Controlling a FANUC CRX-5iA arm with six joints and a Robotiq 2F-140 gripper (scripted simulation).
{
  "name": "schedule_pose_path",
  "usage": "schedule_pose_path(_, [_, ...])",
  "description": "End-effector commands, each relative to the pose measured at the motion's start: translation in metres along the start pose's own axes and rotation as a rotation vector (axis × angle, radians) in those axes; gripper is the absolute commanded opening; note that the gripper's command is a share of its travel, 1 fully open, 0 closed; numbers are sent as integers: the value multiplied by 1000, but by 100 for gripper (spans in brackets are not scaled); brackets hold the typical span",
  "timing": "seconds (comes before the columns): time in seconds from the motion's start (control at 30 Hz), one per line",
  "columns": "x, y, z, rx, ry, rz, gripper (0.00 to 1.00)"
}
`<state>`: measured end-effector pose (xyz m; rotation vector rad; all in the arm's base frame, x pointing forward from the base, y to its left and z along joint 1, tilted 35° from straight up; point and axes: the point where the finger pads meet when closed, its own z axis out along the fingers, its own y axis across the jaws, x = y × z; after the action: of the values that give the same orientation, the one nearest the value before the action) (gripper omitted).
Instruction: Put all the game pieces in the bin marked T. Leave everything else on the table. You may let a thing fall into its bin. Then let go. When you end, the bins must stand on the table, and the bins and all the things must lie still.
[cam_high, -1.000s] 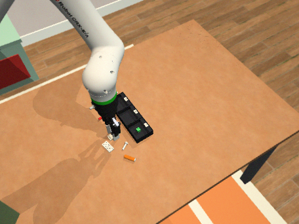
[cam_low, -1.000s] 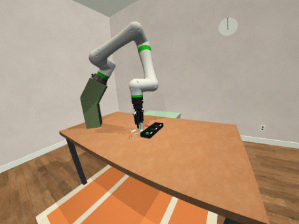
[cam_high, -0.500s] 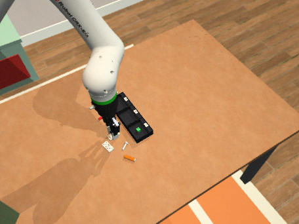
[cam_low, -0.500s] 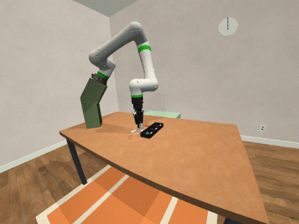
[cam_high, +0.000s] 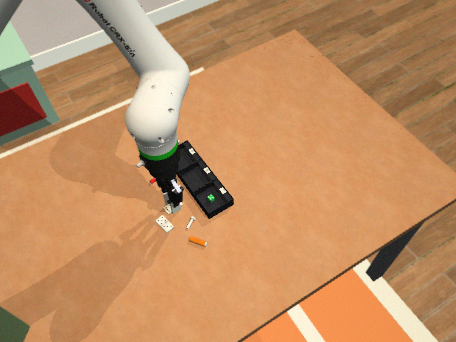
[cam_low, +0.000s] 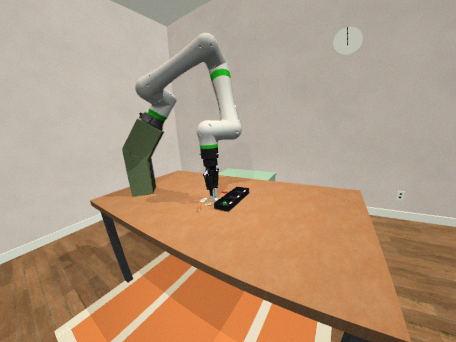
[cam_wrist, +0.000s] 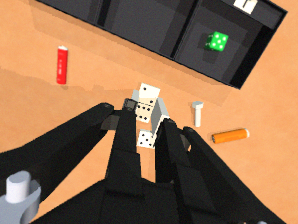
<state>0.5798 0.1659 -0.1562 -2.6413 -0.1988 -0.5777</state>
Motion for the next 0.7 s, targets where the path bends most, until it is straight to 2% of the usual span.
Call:
schedule_pose_path(0.0, [0,0,0,0,0,0,13])
schedule_pose_path(0.2, [0,0,0,0,0,0,13])
schedule_pose_path(0.67, [0,0,-47,0,0,0,13])
